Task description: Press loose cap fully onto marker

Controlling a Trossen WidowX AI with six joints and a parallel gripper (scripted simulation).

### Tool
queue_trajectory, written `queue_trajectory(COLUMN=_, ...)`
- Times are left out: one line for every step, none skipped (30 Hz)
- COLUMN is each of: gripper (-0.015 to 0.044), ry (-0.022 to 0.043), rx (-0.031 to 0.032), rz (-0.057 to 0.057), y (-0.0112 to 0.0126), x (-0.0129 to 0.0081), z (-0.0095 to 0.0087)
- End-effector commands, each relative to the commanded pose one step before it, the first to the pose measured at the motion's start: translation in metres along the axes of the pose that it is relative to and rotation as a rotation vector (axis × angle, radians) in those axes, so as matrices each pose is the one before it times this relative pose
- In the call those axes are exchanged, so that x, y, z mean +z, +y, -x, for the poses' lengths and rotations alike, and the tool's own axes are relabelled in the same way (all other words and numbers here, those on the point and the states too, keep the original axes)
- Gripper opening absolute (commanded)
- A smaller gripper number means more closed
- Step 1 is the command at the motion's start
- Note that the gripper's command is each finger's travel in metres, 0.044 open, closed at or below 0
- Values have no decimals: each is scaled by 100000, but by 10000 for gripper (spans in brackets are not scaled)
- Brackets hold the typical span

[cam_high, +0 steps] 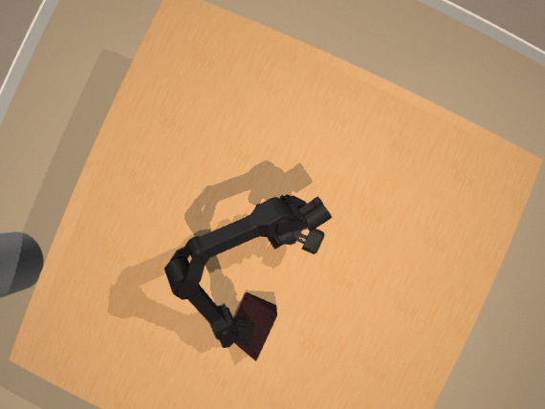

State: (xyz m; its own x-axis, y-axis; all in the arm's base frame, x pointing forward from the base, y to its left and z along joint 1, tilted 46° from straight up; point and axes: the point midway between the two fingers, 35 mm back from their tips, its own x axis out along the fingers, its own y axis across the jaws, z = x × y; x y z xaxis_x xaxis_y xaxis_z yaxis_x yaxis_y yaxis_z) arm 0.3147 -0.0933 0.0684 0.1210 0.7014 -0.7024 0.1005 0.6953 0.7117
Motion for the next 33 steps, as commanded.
queue_trajectory(gripper=0, ry=116, rx=466, rz=-522, y=125, x=-23, z=-719)
queue_trajectory(gripper=0, ry=-2, rx=4, rz=2, y=1, x=0, z=-139)
queue_trajectory(gripper=0, ry=-2, rx=5, rz=2, y=1, x=0, z=-155)
queue_trajectory(gripper=0, ry=-2, rx=6, rz=2, y=2, x=-1, z=-161)
queue_trajectory(gripper=0, ry=-1, rx=6, rz=2, y=2, x=-2, z=-131)
queue_trajectory(gripper=0, ry=-1, rx=4, rz=2, y=13, x=14, z=-79)
queue_trajectory(gripper=0, ry=-1, rx=1, rz=1, y=7, x=21, z=-19)
queue_trajectory(gripper=0, ry=-581, rx=-596, rz=527, y=-179, x=51, z=592)
queue_trajectory(gripper=0, ry=0, rx=0, rz=0, y=0, x=0, z=0)
queue_trajectory(gripper=0, ry=0, rx=0, rz=0, y=0, x=0, z=0)
queue_trajectory(gripper=0, ry=0, rx=0, rz=0, y=0, x=0, z=0)
queue_trajectory(gripper=0, ry=0, rx=0, rz=0, y=0, x=0, z=0)
queue_trajectory(gripper=0, ry=0, rx=0, rz=0, y=0, x=0, z=0)
queue_trajectory(gripper=0, ry=-273, rx=-140, rz=-40, y=-19, x=36, z=249)
queue_trajectory(gripper=0, ry=-766, rx=-387, rz=-194, y=-48, x=91, z=739)
queue_trajectory(gripper=0, ry=-1096, rx=-526, rz=-587, y=-53, x=105, z=1198)
queue_trajectory(gripper=0, ry=-1255, rx=-569, rz=-1018, y=-35, x=68, z=1534)
queue_trajectory(gripper=0, ry=-1234, rx=-555, rz=-1074, y=-16, x=4, z=1554)
queue_trajectory(gripper=0, ry=-1193, rx=-537, rz=-1068, y=1, x=-57, z=1525)
queue_trajectory(gripper=0, ry=-897, rx=-403, rz=-823, y=12, x=-83, z=1161)
queue_trajectory(gripper=0, ry=-533, rx=-239, rz=-497, y=12, x=-66, z=694)
queue_trajectory(gripper=0, ry=-177, rx=-79, rz=-166, y=5, x=-24, z=231)
queue_trajectory(gripper=0, ry=0, rx=0, rz=0, y=0, x=0, z=0)
queue_trajectory(gripper=0, ry=0, rx=0, rz=0, y=0, x=0, z=0)
queue_trajectory(gripper=0, ry=0, rx=0, rz=0, y=0, x=0, z=0)
queue_trajectory(gripper=26, ry=0, rx=0, rz=0, y=0, x=0, z=0)
queue_trajectory(gripper=53, ry=0, rx=0, rz=0, y=0, x=0, z=0)
queue_trajectory(gripper=79, ry=0, rx=0, rz=0, y=0, x=0, z=0)
queue_trajectory(gripper=105, ry=0, rx=0, rz=0, y=0, x=0, z=0)
queue_trajectory(gripper=131, ry=0, rx=0, rz=0, y=0, x=0, z=0)
queue_trajectory(gripper=157, ry=0, rx=0, rz=0, y=0, x=0, z=0)
queue_trajectory(gripper=184, ry=0, rx=0, rz=0, y=0, x=0, z=0)
queue_trajectory(gripper=210, ry=0, rx=0, rz=0, y=0, x=0, z=0)
